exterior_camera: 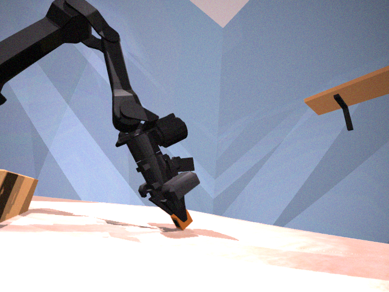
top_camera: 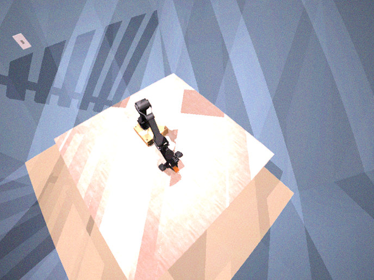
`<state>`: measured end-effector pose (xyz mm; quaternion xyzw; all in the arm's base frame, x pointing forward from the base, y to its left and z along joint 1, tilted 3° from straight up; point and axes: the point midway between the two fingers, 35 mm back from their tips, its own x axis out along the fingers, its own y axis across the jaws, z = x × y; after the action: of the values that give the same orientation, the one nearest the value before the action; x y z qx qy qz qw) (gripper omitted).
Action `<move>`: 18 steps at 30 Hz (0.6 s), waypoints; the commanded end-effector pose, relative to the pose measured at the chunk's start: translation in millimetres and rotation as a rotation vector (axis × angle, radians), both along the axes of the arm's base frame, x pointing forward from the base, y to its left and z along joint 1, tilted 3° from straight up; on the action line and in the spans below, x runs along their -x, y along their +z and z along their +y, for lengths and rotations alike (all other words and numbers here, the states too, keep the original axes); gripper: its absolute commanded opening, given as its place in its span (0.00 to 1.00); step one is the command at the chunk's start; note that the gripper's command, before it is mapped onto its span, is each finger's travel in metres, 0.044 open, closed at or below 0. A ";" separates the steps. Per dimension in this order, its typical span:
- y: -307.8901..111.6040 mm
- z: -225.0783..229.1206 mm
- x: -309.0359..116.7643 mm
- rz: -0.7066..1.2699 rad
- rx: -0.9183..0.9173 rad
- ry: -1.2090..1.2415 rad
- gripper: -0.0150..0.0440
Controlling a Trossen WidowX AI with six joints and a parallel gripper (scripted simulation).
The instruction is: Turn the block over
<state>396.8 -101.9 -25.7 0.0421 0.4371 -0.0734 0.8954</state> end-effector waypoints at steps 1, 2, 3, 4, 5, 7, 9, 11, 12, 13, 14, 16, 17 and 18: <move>-5.0 0.2 -1.3 -0.066 0.005 -0.003 0.25; -6.1 0.2 -1.4 -0.081 0.007 -0.003 0.25; -7.1 0.2 -1.3 -0.096 0.010 -0.003 0.25; -8.0 0.2 -1.2 -0.111 0.012 -0.003 0.25; -8.8 0.3 -1.0 -0.126 0.015 -0.004 0.25; -10.1 0.5 -0.3 -0.156 0.020 -0.004 0.25; -11.0 0.8 0.7 -0.186 0.025 -0.004 0.25; -11.5 1.2 2.1 -0.216 0.030 -0.004 0.25; -11.6 1.4 2.9 -0.231 0.033 -0.004 0.25; -11.5 1.7 3.7 -0.246 0.036 -0.004 0.25; -11.4 2.0 4.7 -0.261 0.038 -0.004 0.25; -10.8 2.6 6.7 -0.290 0.043 -0.004 0.25; -10.4 2.9 7.9 -0.305 0.046 -0.004 0.25; -9.8 3.3 9.1 -0.320 0.049 -0.004 0.25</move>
<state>392.9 -100.8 -35.6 0.0312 0.3077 -0.0789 0.9477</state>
